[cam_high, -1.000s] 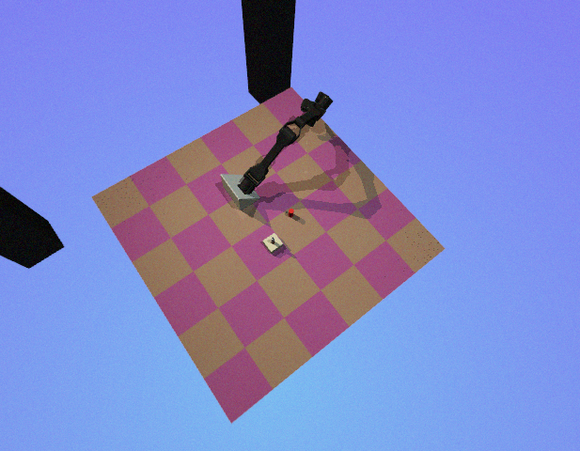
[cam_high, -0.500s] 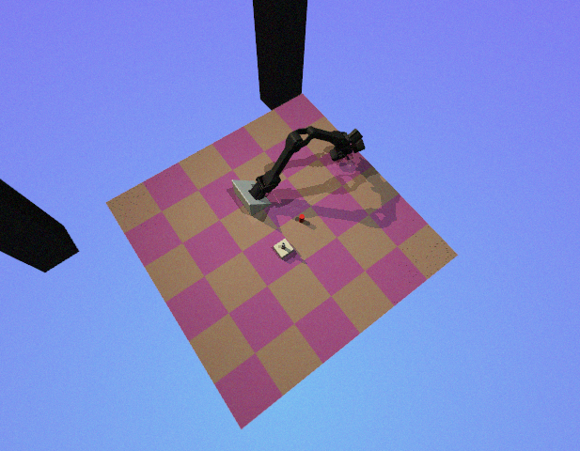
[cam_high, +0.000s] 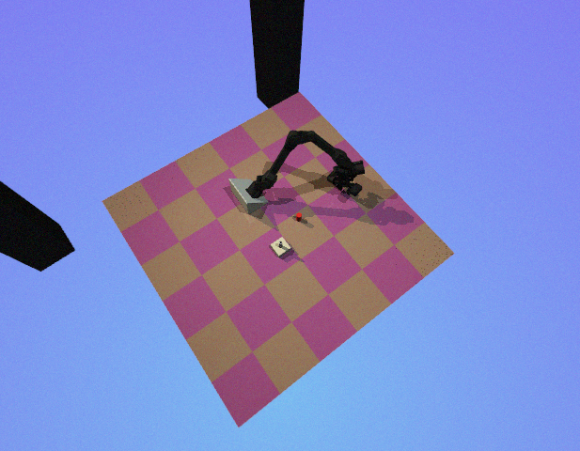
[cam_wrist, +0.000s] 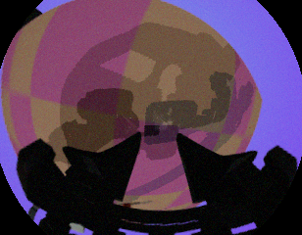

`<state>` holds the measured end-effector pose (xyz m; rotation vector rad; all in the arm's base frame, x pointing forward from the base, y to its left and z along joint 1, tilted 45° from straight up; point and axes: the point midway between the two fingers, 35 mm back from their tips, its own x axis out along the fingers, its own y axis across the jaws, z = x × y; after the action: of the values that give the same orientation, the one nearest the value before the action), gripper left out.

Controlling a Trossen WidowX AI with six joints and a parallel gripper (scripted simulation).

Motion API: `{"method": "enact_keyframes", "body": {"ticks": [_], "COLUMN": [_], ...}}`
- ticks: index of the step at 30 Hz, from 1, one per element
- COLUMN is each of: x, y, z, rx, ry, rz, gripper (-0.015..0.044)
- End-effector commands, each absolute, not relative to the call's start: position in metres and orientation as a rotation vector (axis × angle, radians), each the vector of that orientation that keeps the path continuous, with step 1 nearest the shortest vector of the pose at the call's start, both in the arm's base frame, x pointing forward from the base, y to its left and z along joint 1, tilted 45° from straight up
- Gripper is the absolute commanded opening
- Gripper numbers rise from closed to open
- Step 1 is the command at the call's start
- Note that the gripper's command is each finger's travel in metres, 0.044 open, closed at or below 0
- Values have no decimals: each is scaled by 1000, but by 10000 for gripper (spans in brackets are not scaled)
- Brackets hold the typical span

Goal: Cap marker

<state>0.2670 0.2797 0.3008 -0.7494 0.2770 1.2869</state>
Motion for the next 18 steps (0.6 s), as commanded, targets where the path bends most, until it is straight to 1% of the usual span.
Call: {"method": "enact_keyframes", "body": {"ticks": [1, 4, 8, 13, 18], "x": [292, 301, 298, 275, 244], "y": [225, 185, 126, 63, 16], "z": [257, 231, 201, 175, 162], "rx": [-529, -343, -20, 450, 973], "ry": [611, 825, 1104, 1382, 1566], "rz": [1164, 1048, 843, 539, 210], "gripper": [233, 233, 233, 233, 233]}}
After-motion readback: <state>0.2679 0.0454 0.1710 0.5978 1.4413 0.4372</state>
